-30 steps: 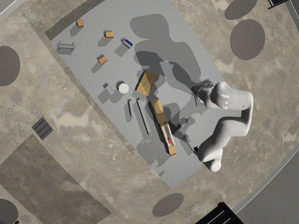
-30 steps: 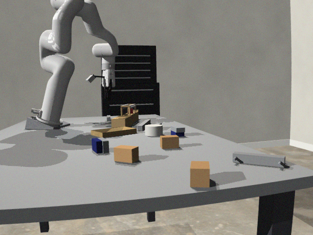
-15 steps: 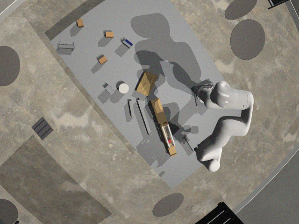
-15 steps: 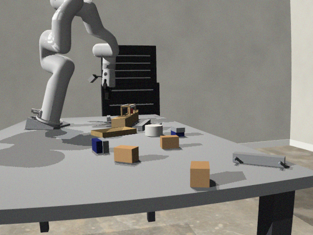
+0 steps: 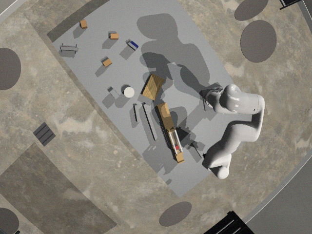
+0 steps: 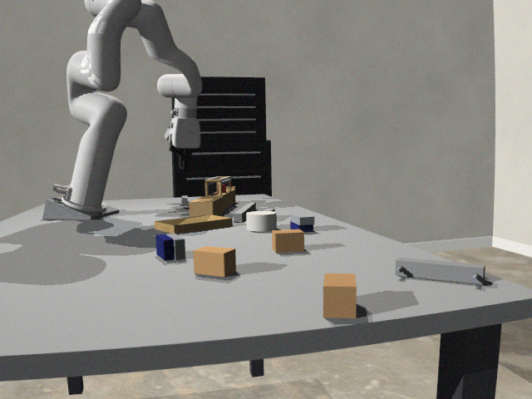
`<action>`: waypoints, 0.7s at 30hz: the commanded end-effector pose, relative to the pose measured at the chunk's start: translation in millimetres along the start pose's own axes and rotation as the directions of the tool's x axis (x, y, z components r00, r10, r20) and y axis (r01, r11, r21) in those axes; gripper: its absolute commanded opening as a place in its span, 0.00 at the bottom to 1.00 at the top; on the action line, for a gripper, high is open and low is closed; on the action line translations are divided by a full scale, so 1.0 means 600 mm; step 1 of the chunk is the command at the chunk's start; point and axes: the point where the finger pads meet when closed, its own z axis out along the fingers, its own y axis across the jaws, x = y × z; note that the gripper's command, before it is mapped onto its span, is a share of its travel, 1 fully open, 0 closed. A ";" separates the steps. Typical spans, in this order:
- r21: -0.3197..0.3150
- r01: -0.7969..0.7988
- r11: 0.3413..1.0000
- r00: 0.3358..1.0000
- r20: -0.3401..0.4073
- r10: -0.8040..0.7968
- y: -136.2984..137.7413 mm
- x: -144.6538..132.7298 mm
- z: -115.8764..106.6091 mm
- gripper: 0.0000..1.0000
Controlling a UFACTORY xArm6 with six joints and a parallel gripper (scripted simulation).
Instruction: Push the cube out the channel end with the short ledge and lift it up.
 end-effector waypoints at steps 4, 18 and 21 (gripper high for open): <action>-0.050 -0.400 0.915 0.914 0.054 0.402 0.002 0.001 -0.002 0.00; -0.065 -0.469 0.881 0.879 0.066 0.473 0.002 0.001 -0.002 0.38; -0.065 -0.469 0.881 0.879 0.066 0.473 0.002 0.001 -0.002 0.38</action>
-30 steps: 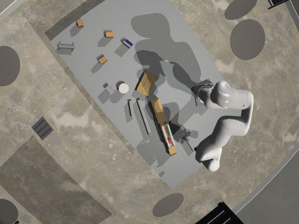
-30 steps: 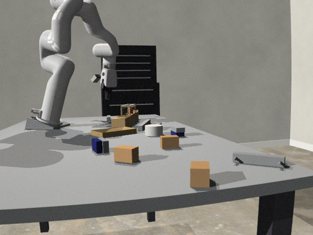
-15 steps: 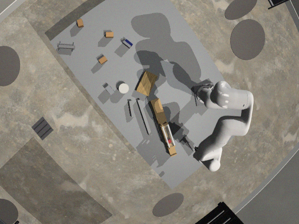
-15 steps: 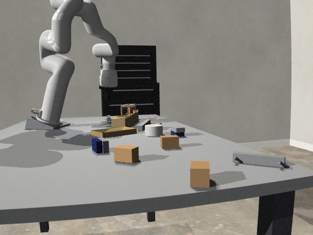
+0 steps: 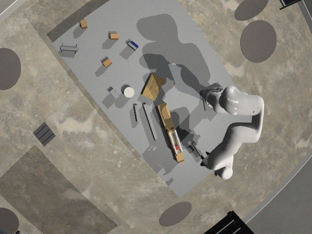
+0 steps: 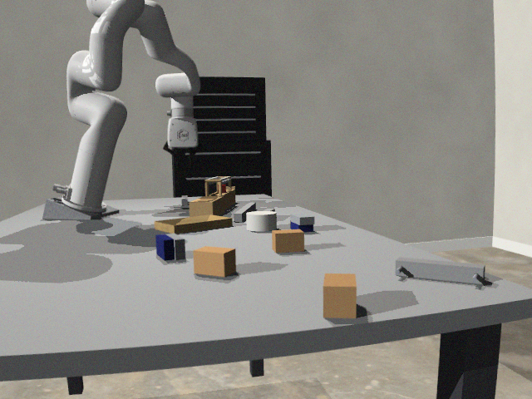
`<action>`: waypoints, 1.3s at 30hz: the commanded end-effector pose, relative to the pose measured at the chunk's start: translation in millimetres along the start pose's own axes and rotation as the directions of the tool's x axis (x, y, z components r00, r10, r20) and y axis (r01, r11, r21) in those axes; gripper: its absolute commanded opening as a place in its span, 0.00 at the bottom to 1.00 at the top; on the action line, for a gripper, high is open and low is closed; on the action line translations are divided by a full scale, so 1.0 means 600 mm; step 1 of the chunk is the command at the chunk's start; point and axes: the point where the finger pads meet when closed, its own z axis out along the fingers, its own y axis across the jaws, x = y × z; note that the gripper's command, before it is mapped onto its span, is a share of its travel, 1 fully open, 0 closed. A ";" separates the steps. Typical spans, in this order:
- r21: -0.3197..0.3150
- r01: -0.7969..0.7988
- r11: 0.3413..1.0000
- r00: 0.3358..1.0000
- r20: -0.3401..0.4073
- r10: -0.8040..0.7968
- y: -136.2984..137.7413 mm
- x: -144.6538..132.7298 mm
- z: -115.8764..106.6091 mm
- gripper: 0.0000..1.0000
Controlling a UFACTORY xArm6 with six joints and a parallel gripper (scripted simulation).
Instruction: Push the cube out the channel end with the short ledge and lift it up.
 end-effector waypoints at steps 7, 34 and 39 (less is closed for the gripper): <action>-0.002 -0.001 1.000 1.000 -0.003 0.001 0.001 0.002 -0.002 0.38; -0.003 -0.002 1.000 1.000 -0.002 0.002 0.001 0.002 0.091 0.38; -0.003 -0.002 1.000 1.000 -0.002 0.002 0.001 0.003 0.138 0.38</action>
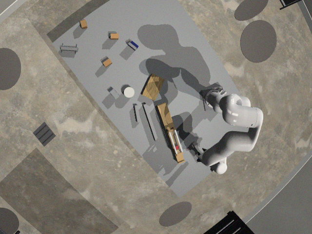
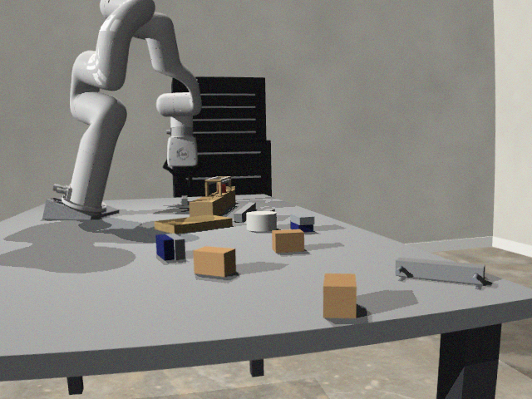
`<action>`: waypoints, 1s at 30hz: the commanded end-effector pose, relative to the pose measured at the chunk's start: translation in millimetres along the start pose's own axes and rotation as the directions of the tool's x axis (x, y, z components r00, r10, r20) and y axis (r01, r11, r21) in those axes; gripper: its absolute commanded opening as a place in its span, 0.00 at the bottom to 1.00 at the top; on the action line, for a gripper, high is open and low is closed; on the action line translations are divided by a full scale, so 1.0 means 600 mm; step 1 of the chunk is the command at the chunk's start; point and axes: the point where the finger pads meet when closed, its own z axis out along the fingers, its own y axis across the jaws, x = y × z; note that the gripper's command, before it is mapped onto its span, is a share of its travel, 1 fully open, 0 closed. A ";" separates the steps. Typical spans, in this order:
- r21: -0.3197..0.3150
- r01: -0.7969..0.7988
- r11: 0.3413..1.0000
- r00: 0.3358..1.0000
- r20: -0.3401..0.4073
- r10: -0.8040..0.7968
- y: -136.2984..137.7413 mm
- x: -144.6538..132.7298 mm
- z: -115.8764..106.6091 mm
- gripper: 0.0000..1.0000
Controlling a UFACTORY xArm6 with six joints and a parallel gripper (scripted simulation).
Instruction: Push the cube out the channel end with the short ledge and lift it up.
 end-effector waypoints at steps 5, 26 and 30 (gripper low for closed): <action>-0.008 -0.002 1.000 1.000 -0.005 0.002 0.007 0.007 0.043 0.38; -0.008 -0.002 1.000 1.000 -0.005 0.002 0.007 0.007 0.085 0.38; -0.008 -0.002 1.000 1.000 -0.005 0.002 0.007 0.007 0.086 0.38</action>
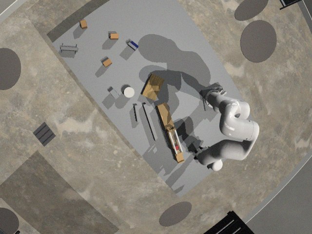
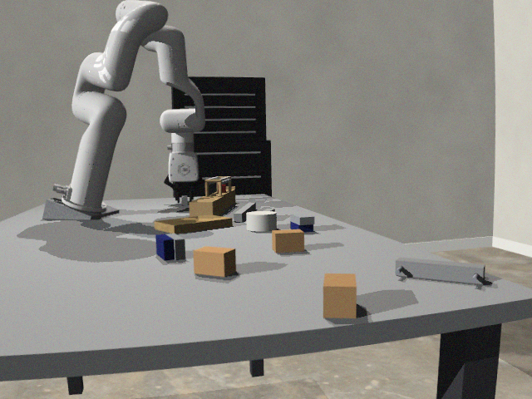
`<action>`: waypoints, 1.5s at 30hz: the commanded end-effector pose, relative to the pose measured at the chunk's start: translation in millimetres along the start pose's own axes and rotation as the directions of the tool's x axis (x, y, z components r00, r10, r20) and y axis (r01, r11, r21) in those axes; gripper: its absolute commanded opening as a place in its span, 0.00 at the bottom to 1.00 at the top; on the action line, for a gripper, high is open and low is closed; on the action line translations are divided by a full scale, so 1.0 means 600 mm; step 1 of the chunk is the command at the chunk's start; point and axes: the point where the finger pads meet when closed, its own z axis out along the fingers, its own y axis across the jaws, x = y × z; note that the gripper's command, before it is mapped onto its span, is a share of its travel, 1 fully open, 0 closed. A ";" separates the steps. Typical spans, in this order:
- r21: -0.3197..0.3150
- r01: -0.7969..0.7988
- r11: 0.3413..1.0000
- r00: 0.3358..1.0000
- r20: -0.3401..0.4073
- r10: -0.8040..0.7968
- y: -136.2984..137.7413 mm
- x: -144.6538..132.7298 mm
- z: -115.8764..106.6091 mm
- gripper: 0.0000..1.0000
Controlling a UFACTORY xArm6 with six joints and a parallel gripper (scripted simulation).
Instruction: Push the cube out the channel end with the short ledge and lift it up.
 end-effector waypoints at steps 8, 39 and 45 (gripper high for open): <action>-0.003 -0.001 1.000 1.000 -0.003 0.001 0.002 0.002 -0.001 0.38; -0.003 -0.001 1.000 1.000 -0.003 0.001 0.002 0.002 -0.001 0.00; -0.003 -0.001 1.000 1.000 -0.003 0.001 0.002 0.002 -0.003 0.00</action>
